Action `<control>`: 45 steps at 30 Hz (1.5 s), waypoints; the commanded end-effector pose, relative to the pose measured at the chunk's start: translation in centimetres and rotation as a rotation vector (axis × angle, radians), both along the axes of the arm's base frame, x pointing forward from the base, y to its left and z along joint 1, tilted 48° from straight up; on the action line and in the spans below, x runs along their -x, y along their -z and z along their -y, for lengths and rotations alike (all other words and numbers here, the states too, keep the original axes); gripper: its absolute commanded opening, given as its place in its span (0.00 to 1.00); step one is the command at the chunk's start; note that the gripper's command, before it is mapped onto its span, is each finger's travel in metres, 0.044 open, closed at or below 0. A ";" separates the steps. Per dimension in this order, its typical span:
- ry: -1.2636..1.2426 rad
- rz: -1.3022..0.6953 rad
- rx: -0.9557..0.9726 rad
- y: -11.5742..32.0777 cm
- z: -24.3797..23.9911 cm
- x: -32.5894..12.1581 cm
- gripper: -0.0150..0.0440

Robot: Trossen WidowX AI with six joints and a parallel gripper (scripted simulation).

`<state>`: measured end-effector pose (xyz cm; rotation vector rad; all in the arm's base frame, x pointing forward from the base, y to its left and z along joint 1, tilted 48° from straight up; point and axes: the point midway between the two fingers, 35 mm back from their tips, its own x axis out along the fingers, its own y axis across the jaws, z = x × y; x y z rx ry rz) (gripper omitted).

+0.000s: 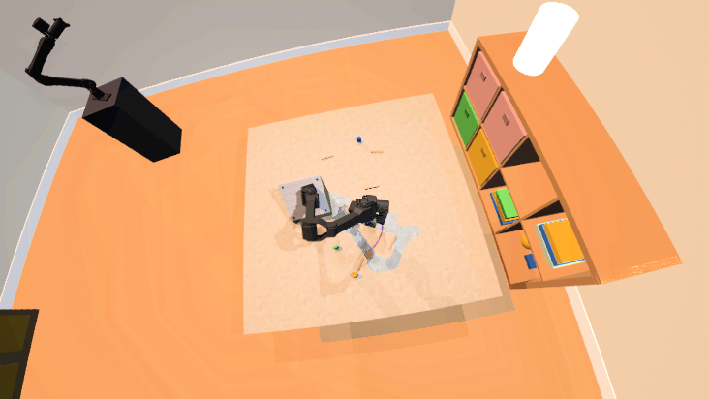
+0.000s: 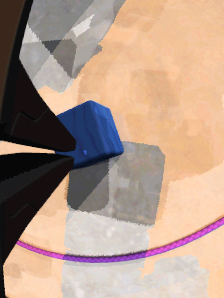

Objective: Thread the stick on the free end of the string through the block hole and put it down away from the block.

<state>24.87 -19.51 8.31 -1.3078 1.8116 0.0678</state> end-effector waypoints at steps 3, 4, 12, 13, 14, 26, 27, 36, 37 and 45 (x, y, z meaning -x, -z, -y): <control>0.000 0.000 0.000 0.0 0.0 0.0 0.25; 0.000 0.000 0.000 0.0 0.0 0.0 0.25; -0.090 -0.100 -0.011 0.8 -0.6 -1.4 0.39; -0.154 -0.171 -0.019 1.4 -1.1 -2.3 0.43; -0.219 -0.243 -0.025 2.1 -1.6 -3.2 0.48; -0.504 -0.560 -0.046 5.5 -4.4 -6.9 1.00; -0.504 -0.560 -0.046 5.5 -4.4 -6.9 1.00; -0.504 -0.560 -0.046 5.5 -4.4 -6.9 0.64; -0.504 -0.560 -0.046 5.5 -4.4 -6.9 0.60; -0.504 -0.560 -0.046 5.5 -4.4 -6.9 0.47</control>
